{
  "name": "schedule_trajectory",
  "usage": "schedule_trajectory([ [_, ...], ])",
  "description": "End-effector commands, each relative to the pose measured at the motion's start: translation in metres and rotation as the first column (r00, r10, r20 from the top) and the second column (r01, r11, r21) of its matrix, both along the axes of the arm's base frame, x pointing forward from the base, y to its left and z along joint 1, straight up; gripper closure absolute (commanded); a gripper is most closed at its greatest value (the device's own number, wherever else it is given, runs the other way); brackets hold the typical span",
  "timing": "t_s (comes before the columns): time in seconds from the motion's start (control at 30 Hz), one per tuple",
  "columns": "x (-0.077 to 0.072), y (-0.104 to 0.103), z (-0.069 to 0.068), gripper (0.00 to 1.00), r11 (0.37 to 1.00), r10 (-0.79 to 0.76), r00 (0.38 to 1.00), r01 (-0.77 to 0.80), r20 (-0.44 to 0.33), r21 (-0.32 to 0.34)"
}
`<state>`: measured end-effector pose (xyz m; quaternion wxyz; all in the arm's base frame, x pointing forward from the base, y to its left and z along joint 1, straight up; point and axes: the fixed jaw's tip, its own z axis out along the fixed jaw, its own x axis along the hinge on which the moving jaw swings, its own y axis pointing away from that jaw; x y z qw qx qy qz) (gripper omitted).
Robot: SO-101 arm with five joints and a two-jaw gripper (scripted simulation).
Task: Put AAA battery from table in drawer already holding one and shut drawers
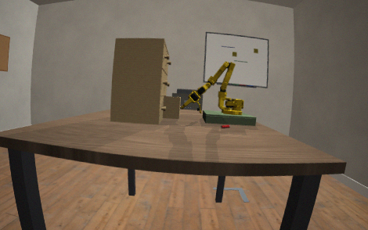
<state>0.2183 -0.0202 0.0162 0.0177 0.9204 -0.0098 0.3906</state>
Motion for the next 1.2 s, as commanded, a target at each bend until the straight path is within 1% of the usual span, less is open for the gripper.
schedule_trajectory([
  [0.0,0.0006,0.002,-0.0004,0.79,1.0,0.005,1.0,-0.005,0.0,0.004],
  [1.17,-0.0017,0.0022,-0.0024,0.79,1.0,0.006,1.0,-0.006,0.0,0.004],
])
